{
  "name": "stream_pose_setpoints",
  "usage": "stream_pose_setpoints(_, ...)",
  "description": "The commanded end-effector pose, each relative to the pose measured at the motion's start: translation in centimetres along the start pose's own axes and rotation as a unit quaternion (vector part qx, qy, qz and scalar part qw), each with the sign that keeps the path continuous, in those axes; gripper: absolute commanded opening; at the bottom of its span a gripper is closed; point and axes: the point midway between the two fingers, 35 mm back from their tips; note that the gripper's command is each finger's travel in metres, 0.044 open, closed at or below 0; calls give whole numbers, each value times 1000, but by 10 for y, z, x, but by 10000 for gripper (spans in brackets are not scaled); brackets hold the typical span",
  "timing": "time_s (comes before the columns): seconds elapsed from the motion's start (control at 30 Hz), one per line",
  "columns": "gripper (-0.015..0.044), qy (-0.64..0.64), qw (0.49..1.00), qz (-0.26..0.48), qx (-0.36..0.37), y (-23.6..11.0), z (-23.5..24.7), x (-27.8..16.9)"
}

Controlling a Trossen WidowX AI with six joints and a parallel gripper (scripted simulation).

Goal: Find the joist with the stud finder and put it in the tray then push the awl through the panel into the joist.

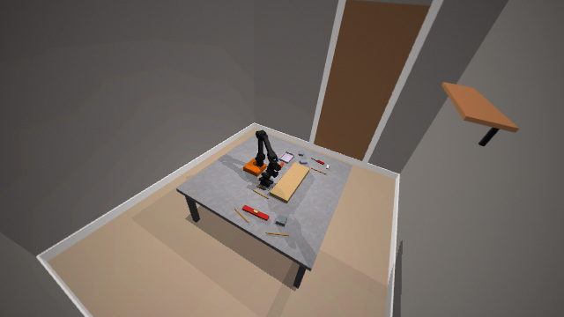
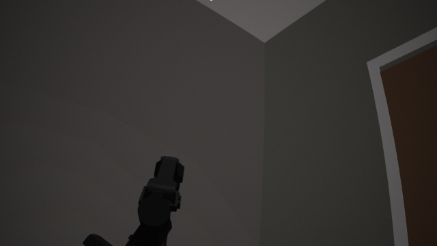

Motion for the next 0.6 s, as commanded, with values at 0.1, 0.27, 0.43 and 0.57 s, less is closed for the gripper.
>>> stream_pose_setpoints(0.1,0,7,999,-7,-30,-1,1,-1)
stream_pose_setpoints(0.27,0,10,999,-13,-49,-2,2,-2)
stream_pose_setpoints(0.43,0,11,998,-15,-61,-2,3,-2)
stream_pose_setpoints(0.57,0,12,997,-17,-76,-1,3,-2)
Point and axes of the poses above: the point midway between the two fingers, 35 mm back from their tips, its own y axis out along the fingers, its own z axis across the jaws, x = y × z, and after that the axes turned 10 degrees about y, right-handed
